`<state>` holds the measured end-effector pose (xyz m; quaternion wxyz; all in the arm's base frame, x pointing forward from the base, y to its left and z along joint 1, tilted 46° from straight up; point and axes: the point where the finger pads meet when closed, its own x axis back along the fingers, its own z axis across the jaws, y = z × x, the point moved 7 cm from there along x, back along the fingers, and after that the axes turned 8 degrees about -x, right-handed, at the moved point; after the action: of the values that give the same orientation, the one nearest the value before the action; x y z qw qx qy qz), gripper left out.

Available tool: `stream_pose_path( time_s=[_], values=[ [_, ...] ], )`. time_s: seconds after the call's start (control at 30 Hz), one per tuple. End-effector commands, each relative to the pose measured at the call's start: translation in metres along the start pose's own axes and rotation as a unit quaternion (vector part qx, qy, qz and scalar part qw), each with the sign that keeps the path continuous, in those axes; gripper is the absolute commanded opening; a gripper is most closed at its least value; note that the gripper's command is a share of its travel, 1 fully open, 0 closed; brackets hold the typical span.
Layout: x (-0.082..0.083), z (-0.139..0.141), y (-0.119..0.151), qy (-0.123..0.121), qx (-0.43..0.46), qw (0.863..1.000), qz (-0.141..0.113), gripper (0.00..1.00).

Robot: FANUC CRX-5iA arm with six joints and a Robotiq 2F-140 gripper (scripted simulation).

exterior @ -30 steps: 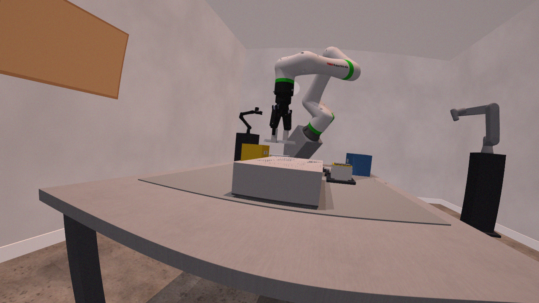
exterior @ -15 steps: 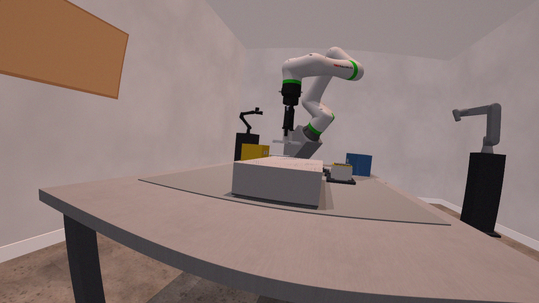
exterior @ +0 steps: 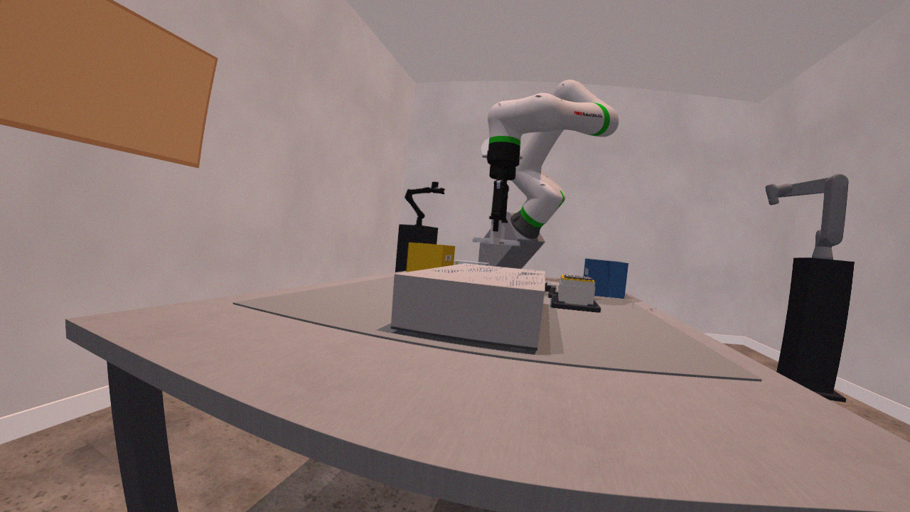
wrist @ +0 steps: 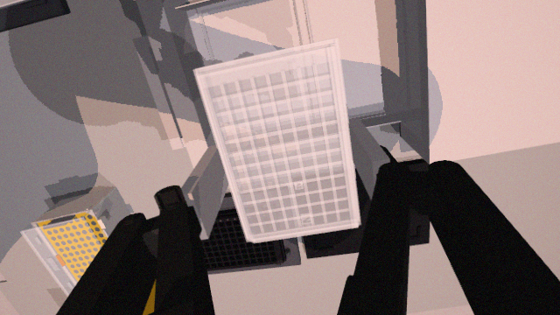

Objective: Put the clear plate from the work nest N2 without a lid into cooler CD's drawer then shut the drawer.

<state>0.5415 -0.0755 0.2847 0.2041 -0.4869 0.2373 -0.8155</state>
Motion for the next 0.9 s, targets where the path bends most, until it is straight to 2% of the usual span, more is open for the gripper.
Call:
stream_pose_path(
  time_s=[0.0, 0.53, 0.87],
  values=[
    [0.000, -0.004, -0.007, 0.000, 0.000, 1.000, 0.000, 0.00],
    [0.000, -0.025, -0.040, 0.000, 0.000, 1.000, 0.000, 0.00],
    [0.000, -0.025, -0.040, 0.000, 0.000, 1.000, 0.000, 0.00]
  ],
)
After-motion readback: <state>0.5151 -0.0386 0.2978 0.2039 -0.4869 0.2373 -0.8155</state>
